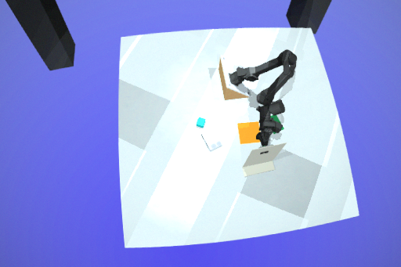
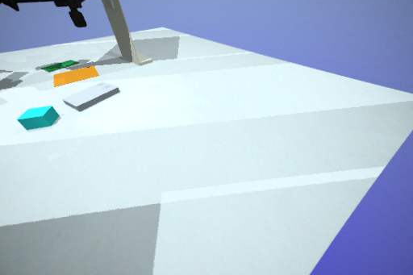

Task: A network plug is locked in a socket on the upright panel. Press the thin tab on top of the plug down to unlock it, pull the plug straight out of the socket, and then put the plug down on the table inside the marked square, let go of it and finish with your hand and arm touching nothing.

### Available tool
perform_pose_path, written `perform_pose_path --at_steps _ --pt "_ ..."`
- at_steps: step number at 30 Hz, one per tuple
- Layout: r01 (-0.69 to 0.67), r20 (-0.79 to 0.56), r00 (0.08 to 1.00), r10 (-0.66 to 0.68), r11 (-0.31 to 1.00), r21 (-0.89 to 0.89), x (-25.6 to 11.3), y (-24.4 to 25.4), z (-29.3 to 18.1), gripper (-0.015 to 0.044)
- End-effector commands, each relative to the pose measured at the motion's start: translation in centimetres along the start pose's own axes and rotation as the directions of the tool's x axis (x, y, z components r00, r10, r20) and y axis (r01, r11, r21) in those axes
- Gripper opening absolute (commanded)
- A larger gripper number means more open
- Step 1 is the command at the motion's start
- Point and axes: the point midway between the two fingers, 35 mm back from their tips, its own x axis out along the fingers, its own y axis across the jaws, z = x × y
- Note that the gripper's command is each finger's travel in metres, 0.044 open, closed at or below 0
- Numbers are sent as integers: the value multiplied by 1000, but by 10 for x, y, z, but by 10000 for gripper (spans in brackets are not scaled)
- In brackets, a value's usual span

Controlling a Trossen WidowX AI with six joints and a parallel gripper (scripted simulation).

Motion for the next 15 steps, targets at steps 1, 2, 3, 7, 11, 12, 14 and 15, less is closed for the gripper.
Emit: perform_pose_path --at_steps 1,2,3,7,11,12,14,15 --pt "0 -4 1000 0 1000 3 1 1 0 64" --pt "0 -4 1000 0 1000 3 1 1 0 57" --pt "0 -4 1000 0 1000 3 1 1 0 51" --pt "0 -4 1000 0 1000 3 1 1 0 24" --pt "0 -4 1000 0 1000 3 1 1 0 0" --pt "0 -4 1000 0 1000 3 1 1 0 0" --pt "0 -4 1000 0 1000 3 1 1 0 0" --pt "0 -4 1000 0 1000 3 0 1 0 0"
